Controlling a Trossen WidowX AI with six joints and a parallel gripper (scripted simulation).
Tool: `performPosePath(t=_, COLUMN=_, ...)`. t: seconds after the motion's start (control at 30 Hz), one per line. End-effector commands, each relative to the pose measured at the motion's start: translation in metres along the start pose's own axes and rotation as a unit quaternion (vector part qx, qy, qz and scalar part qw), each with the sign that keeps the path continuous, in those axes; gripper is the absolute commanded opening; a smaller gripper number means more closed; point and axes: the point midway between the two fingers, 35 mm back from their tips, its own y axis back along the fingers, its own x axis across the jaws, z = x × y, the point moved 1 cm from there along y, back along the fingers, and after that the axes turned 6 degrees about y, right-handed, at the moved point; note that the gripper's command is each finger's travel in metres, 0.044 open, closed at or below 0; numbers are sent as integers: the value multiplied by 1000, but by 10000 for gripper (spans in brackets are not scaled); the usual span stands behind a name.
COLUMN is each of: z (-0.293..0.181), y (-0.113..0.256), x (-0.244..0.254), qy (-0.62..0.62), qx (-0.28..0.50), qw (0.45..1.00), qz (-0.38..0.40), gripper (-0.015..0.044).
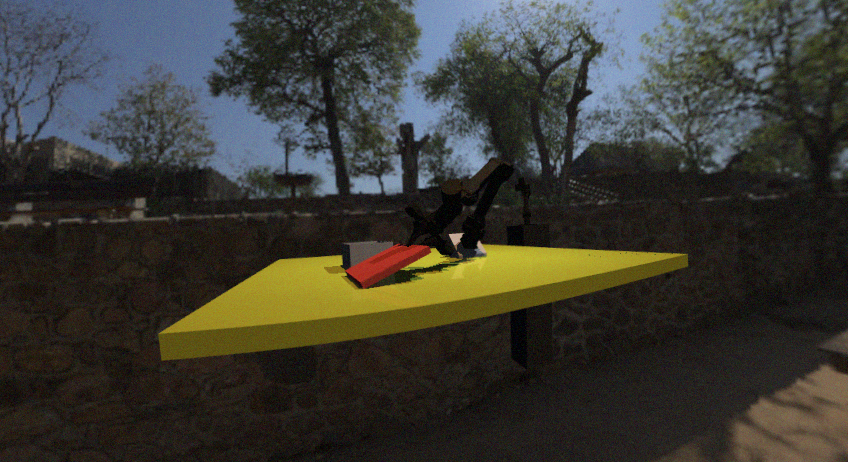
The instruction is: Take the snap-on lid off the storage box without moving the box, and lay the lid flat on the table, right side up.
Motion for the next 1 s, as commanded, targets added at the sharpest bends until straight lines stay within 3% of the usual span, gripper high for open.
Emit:
performPosePath(t=0.0, z=4, y=-8, x=-12, qy=-1, qx=-6, qw=1000, qz=-15, gripper=0)
performPosePath(t=0.27, z=3, y=-12, x=-17, qy=-1, qx=-6, qw=1000, qz=-15, gripper=0)
performPosePath(t=0.6, z=-2, y=-4, x=-4, qy=-1, qx=-6, qw=1000, qz=-15, gripper=262)
performPosePath(t=0.67, z=-2, y=-4, x=-4, qy=-1, qx=-6, qw=1000, qz=-15, gripper=275)
performPosePath(t=0.87, z=-1, y=4, x=-12, qy=-1, qx=-6, qw=1000, qz=-15, gripper=433)
performPosePath(t=0.97, z=-2, y=9, x=-16, qy=-1, qx=-6, qw=1000, qz=-15, gripper=440)
